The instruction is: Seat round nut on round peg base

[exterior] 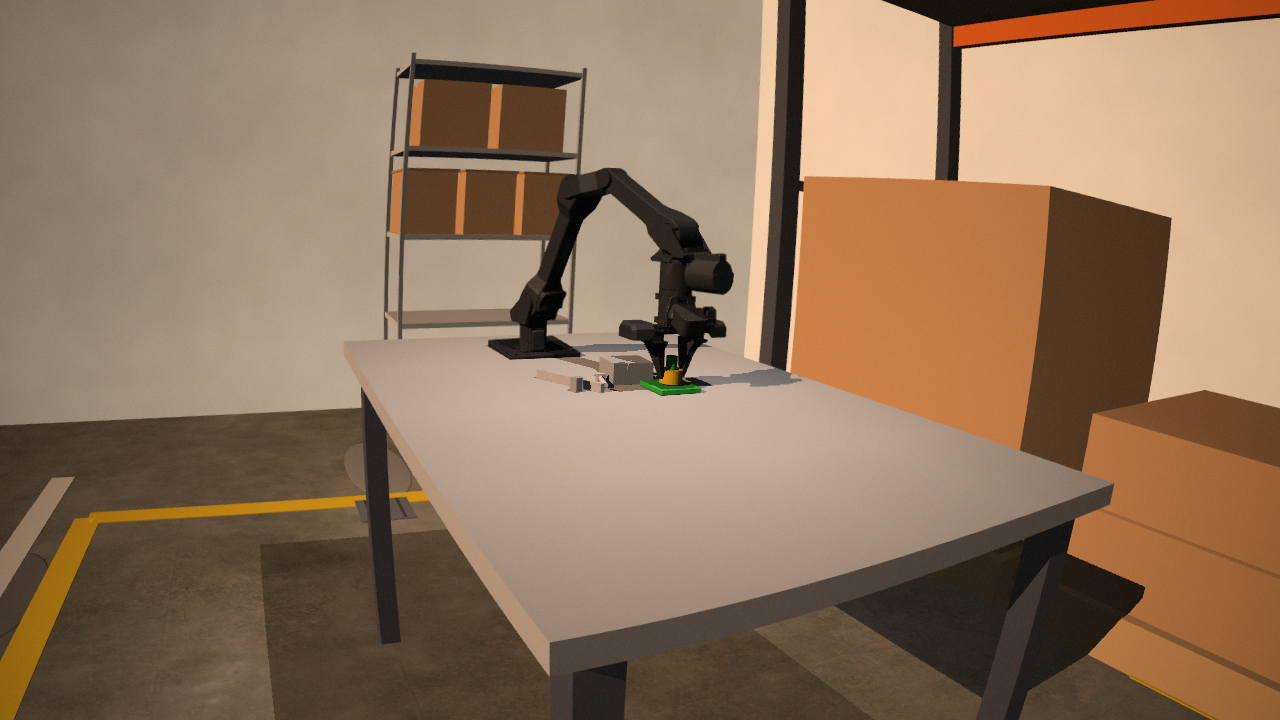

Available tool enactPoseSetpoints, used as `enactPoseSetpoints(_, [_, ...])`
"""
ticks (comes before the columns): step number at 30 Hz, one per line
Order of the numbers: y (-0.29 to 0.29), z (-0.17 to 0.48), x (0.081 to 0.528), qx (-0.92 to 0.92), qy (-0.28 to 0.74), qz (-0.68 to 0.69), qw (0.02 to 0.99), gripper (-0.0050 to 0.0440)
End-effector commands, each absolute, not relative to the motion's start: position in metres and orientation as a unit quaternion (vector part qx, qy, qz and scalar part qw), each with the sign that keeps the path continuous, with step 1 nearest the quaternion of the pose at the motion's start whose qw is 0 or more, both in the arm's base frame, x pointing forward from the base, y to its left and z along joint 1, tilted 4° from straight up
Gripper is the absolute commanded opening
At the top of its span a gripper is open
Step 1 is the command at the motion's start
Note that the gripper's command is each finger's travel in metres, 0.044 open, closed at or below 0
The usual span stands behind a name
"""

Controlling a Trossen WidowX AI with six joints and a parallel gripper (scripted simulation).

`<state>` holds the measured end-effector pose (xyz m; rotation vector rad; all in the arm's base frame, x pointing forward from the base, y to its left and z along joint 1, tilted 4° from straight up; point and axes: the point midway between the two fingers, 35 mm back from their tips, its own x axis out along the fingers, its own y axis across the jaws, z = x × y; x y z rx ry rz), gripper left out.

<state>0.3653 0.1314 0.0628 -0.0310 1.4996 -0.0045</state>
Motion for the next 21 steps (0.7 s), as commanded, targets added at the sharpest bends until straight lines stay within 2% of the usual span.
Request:
enactPoseSetpoints(1, [0.1322, 0.0704, 0.3690, -0.012, 0.672, 0.002, 0.740, -0.0050])
enactPoseSetpoints(11, [0.1327, 0.0735, 0.3687, -0.010, 0.670, 0.002, 0.742, -0.0050])
enactPoseSetpoints(12, [0.1327, 0.0735, 0.3687, -0.010, 0.670, 0.002, 0.742, 0.0024])
enactPoseSetpoints(13, [0.1327, 0.0735, 0.3687, -0.010, 0.670, 0.002, 0.742, 0.0048])
enactPoseSetpoints(15, [0.1327, 0.0735, 0.3687, -0.010, 0.670, 0.002, 0.742, 0.0048])
enactPoseSetpoints(21, [0.1327, 0.0735, 0.3687, -0.010, 0.670, 0.002, 0.742, 0.0192])
